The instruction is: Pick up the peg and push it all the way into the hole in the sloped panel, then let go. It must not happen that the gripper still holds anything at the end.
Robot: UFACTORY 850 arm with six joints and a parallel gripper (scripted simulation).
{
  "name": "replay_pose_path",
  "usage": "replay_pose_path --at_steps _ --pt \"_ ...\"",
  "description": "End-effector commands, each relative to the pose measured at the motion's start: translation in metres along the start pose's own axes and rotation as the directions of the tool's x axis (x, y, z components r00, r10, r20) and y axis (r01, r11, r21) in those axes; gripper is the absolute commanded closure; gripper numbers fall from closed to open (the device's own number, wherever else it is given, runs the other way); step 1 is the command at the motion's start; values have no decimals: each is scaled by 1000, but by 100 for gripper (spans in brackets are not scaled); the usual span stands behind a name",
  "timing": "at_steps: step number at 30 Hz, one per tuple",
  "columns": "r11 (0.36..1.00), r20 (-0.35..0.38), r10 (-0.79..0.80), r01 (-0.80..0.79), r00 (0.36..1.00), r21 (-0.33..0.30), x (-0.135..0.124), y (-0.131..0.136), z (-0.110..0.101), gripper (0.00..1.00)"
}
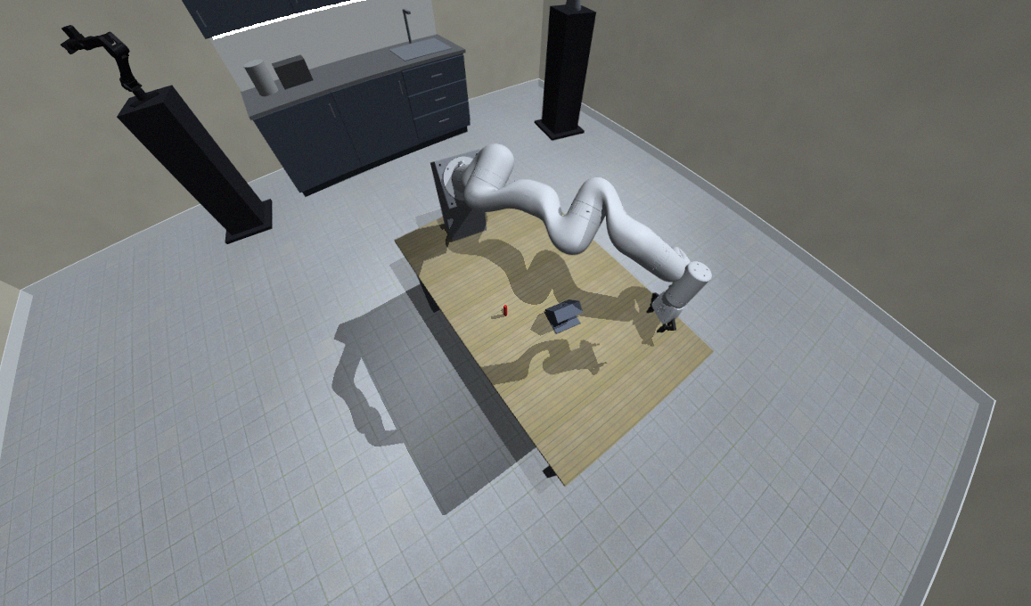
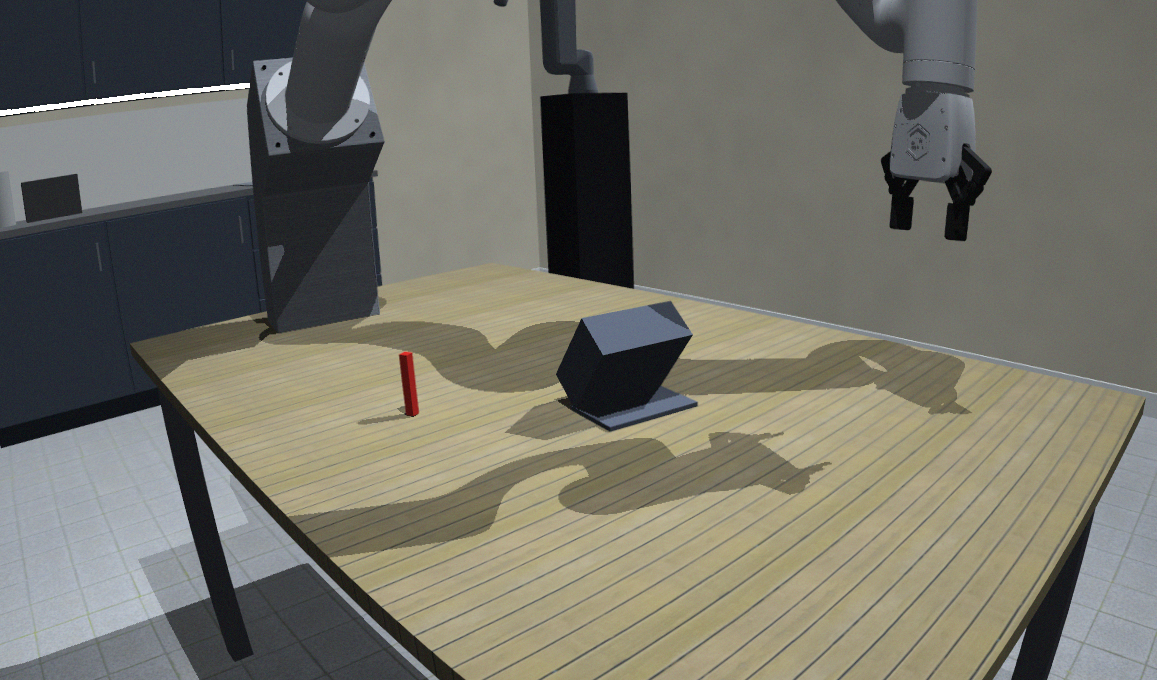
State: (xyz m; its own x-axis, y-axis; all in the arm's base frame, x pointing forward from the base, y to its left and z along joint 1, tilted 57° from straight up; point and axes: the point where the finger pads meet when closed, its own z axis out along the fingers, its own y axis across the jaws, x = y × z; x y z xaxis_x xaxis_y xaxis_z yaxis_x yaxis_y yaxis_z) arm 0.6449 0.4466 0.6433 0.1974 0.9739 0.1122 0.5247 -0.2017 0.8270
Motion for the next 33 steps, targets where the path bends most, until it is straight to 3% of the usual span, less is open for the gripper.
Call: replay_pose_path --at_steps 1,18,33 --pt "1000 -1 1 -1 1000 -1 0 1 -1 0" --pt "1000 1 -2 2 1000 -3 -1 1 0 0" --pt "945 182 -273 299 945 -136 -95 35 69 0"
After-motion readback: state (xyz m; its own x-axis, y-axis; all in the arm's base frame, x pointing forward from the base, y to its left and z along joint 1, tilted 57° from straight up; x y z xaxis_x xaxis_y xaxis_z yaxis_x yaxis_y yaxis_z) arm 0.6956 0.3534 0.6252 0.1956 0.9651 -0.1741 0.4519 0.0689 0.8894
